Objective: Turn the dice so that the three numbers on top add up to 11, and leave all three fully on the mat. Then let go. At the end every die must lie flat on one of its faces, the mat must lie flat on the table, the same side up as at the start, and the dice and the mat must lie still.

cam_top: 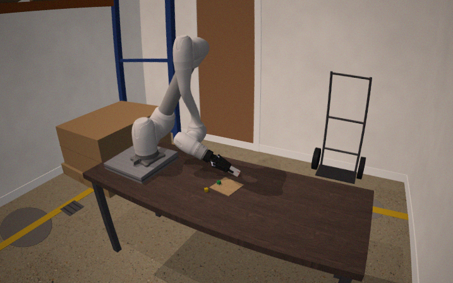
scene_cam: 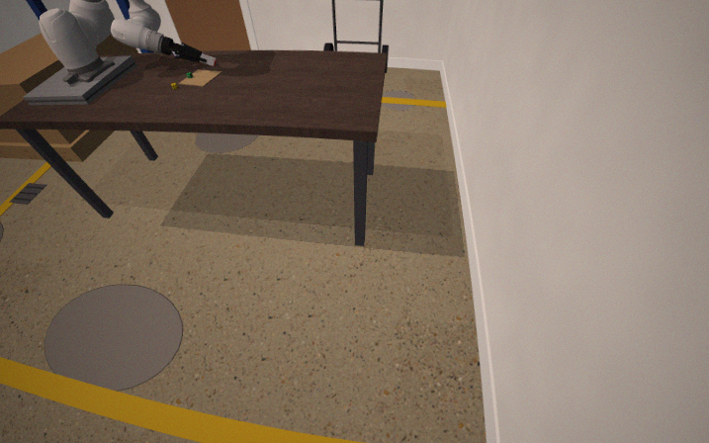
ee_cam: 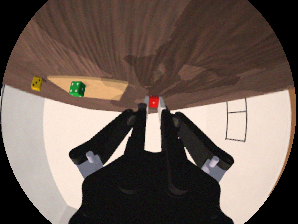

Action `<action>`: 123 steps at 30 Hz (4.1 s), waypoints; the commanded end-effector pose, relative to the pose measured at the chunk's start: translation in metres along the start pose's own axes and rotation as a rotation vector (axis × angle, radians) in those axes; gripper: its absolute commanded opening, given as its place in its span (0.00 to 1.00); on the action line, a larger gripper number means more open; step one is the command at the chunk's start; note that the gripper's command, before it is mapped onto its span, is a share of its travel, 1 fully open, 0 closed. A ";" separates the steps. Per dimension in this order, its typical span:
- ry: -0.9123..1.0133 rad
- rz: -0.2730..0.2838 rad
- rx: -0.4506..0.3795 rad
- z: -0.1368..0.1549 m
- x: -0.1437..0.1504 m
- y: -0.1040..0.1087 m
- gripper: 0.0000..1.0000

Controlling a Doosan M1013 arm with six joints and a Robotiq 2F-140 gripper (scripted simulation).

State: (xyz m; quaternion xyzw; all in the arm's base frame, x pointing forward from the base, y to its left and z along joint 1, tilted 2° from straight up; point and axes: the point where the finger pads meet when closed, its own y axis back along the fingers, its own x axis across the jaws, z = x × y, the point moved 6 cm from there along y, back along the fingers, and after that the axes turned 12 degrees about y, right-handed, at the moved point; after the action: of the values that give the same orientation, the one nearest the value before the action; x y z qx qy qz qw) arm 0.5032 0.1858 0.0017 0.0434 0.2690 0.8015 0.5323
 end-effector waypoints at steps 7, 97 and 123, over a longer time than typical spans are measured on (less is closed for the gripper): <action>0.000 0.000 0.000 0.000 0.000 0.000 0.09; 0.000 0.000 0.000 0.000 0.000 0.002 0.21; 0.000 0.000 0.000 0.001 0.000 0.050 0.21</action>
State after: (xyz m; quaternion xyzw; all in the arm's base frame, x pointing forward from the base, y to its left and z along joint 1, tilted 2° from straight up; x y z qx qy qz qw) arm 0.4619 0.1714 0.0256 0.0434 0.2690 0.8015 0.5323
